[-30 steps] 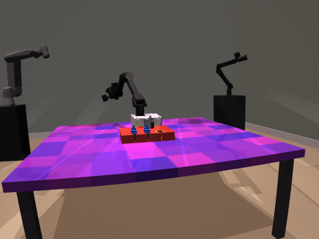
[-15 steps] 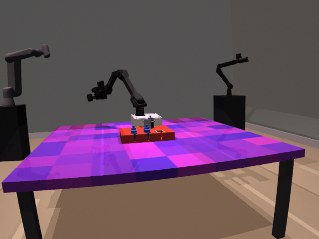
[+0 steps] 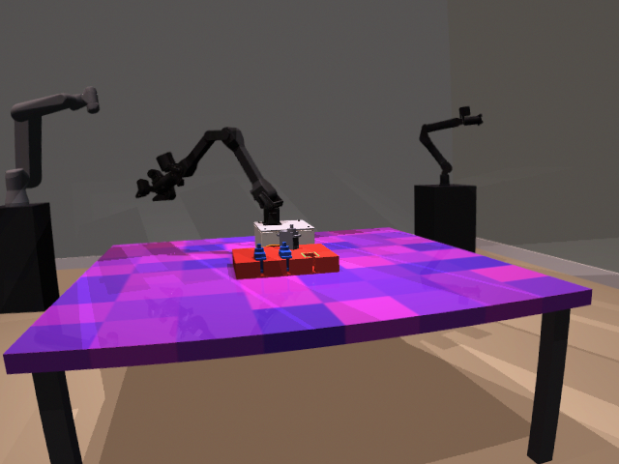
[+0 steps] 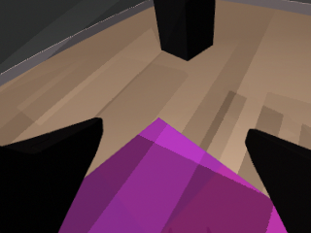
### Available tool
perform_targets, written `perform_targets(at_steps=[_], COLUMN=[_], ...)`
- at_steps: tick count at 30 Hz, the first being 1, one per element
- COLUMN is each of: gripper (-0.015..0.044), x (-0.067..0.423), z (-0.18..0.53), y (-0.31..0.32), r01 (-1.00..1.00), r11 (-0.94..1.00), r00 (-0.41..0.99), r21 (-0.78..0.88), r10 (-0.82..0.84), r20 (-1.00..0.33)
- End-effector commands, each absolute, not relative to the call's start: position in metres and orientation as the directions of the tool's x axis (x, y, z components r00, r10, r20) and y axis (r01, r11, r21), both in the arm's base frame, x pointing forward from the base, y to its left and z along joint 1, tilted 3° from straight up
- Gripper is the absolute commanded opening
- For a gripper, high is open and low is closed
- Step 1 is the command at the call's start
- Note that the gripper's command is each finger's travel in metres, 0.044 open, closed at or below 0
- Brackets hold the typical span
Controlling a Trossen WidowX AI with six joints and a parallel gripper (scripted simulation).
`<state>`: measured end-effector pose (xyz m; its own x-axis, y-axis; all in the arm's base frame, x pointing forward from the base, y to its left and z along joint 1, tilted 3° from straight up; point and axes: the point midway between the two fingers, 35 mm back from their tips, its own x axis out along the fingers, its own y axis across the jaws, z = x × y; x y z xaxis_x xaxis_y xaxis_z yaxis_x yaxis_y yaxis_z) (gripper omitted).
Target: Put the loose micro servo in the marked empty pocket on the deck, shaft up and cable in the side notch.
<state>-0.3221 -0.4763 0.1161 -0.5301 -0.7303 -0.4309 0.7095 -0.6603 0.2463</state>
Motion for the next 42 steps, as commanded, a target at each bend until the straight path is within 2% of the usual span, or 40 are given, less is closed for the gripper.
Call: perform_targets(at_steps=[1,11,21,32,42], gripper=[0.0440,0.0440,0.0440,0.0440,0.0440], x=[-0.250,-0.097,0.054,0.189,0.261], z=[0.111,0.104,0.098,0.092,0.087], y=[-0.494,-0.505,-0.464,-0.362,-0.226], r01=[0.718,0.716,0.662,0.607,0.604], r11=[-0.611,-0.523,-0.517,-0.588,-0.682], r00=[-0.417,-0.174,0.051,0.241,0.305], r21=[0.332,0.461,0.543,0.535,0.413], r10=[-0.761,-0.774,-0.692,-0.505,-0.280], r20=[-0.498,-0.608,-0.720,-0.829,-0.910])
